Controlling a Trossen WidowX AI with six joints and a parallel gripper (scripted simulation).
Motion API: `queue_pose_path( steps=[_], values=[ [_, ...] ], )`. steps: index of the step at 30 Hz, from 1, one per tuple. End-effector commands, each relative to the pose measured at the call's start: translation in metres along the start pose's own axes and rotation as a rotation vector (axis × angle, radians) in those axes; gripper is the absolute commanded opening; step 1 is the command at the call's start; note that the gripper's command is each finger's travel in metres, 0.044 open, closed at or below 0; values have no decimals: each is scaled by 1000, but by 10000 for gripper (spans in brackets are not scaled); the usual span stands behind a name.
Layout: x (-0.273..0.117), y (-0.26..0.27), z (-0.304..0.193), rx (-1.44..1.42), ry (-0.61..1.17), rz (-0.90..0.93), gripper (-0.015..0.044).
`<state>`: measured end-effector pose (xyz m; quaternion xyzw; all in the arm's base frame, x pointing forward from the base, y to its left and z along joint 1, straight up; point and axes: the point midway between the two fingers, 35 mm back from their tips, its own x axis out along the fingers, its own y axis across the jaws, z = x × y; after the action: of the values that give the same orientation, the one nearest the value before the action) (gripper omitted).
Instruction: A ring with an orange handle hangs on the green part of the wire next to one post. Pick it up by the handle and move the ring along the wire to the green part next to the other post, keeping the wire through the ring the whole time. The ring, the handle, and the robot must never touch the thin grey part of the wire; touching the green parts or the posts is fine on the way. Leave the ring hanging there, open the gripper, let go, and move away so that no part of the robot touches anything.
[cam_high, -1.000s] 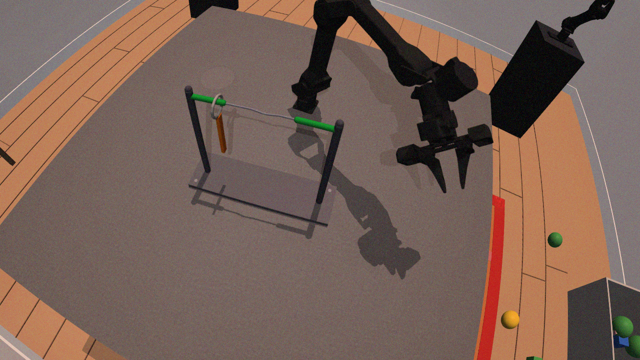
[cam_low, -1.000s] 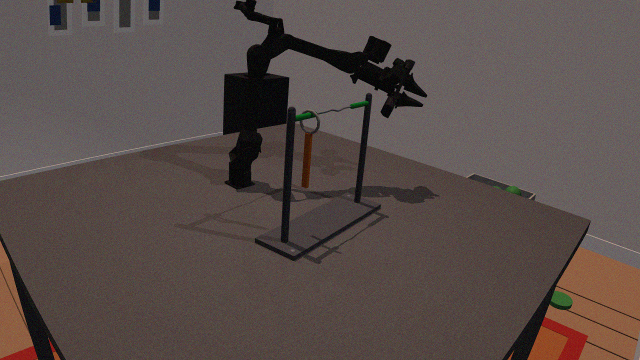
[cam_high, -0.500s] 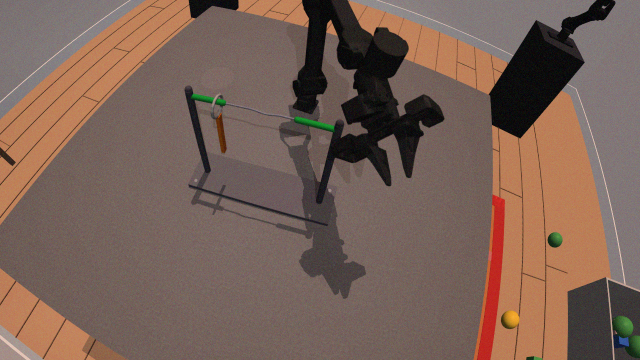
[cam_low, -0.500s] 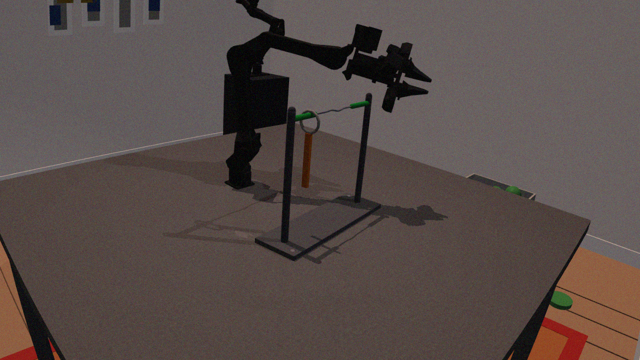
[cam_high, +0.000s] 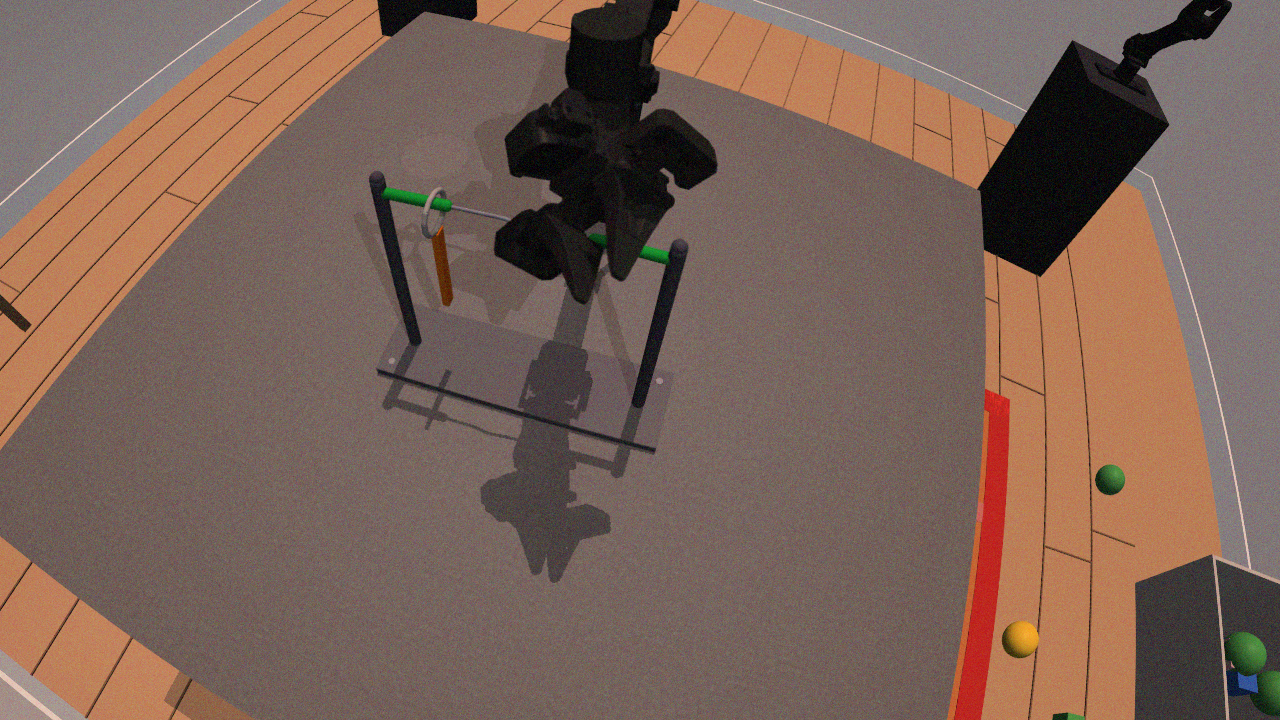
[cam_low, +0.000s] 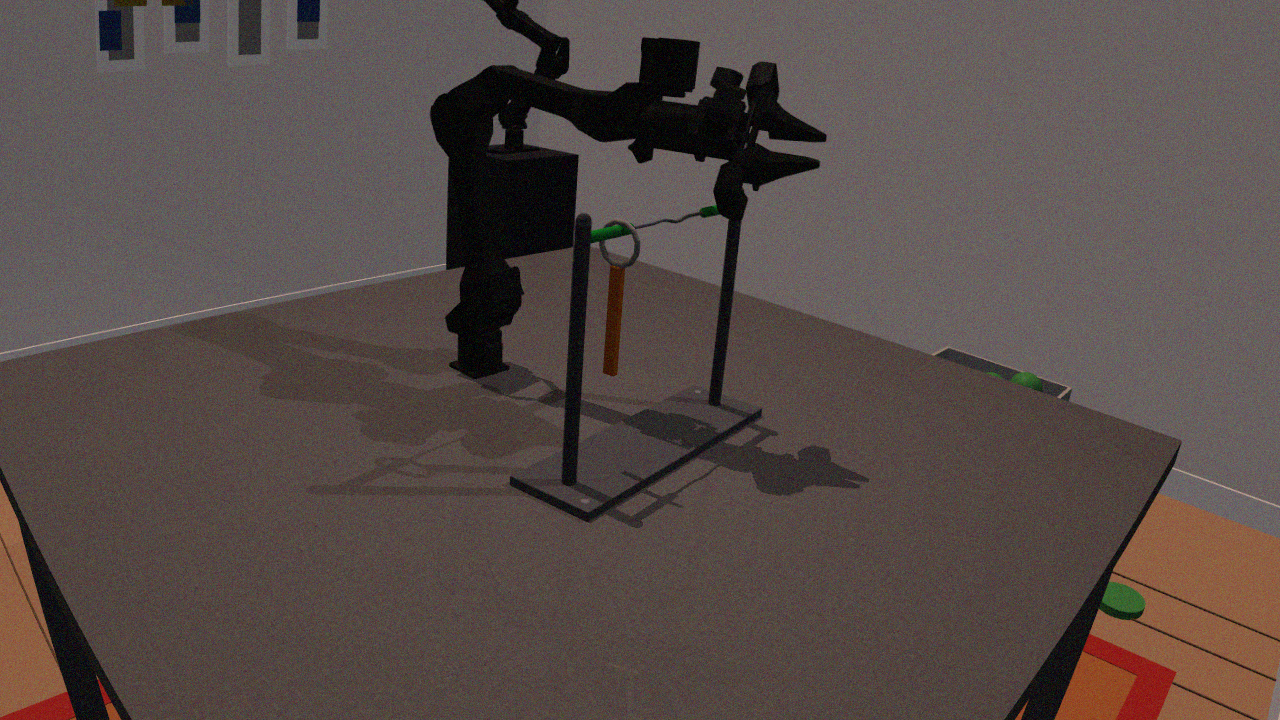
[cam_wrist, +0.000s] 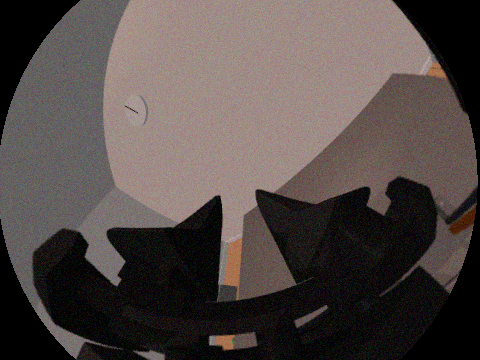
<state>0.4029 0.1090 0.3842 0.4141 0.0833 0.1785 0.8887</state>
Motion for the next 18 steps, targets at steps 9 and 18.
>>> queue_pose_path(
  steps=[9,18],
  values=[
    [-57,-44,75,-98,-141,-1,160],
    [-111,-79,113,-220,-235,-48,160]
  ],
)
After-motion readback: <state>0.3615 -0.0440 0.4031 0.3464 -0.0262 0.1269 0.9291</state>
